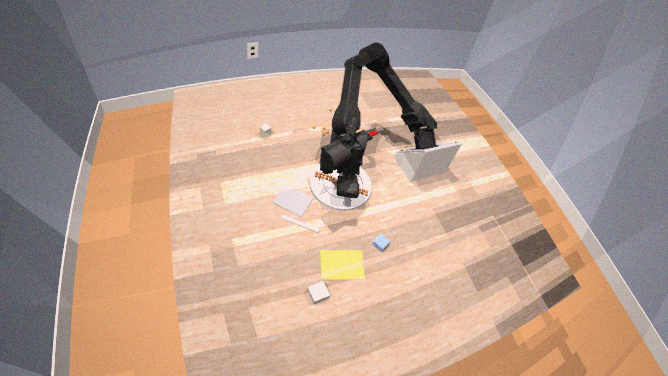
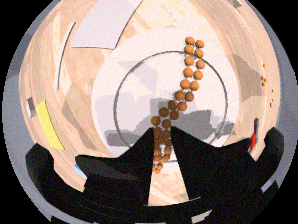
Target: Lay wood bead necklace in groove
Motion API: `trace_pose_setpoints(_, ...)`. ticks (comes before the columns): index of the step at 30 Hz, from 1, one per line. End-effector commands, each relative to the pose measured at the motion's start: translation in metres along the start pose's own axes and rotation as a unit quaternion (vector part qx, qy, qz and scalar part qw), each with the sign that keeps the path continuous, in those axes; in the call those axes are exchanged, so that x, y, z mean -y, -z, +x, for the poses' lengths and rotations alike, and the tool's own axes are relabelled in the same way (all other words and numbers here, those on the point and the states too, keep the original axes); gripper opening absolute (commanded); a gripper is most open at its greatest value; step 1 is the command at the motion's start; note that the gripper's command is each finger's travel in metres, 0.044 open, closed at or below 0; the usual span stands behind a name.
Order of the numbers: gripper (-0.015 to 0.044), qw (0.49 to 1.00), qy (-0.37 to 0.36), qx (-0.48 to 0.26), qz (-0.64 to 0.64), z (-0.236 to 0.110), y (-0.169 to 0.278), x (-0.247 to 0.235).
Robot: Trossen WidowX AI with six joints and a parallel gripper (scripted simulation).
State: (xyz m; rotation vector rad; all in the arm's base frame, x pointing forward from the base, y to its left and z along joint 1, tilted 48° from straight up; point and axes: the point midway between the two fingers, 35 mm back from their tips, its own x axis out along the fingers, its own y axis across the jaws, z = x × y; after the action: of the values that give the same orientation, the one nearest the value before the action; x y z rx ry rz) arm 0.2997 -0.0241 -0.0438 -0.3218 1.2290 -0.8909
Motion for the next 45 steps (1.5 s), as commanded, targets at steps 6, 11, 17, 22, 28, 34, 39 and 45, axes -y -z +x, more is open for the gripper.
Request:
trace_pose_setpoints(6, 0.0000, 1.000, -0.001, 0.002, 0.002, -0.0037, -0.0052, -0.0068)
trace_pose_setpoints(11, 0.0000, 1.000, -0.001, 0.002, 0.002, -0.0037, -0.0065, -0.0086)
trace_pose_setpoints(17, 0.0000, 1.000, -0.001, 0.002, 0.002, 0.0000, -0.0065, -0.0086)
trace_pose_setpoints(22, 0.0131, 1.000, -0.001, 0.003, 0.002, -0.0029, -0.0062, -0.0077)
trace_pose_setpoints(28, 0.0289, 1.000, -0.001, 0.003, 0.002, -0.0029, -0.0062, -0.0077)
trace_pose_setpoints(34, 0.0440, 1.000, -0.001, 0.002, 0.001, -0.0035, -0.0061, -0.0079)
trace_pose_setpoints(39, 0.0440, 1.000, -0.001, 0.002, 0.002, -0.0037, -0.0061, -0.0079)
trace_pose_setpoints(45, 0.0440, 1.000, -0.001, 0.002, 0.002, -0.0037, -0.0061, -0.0079)
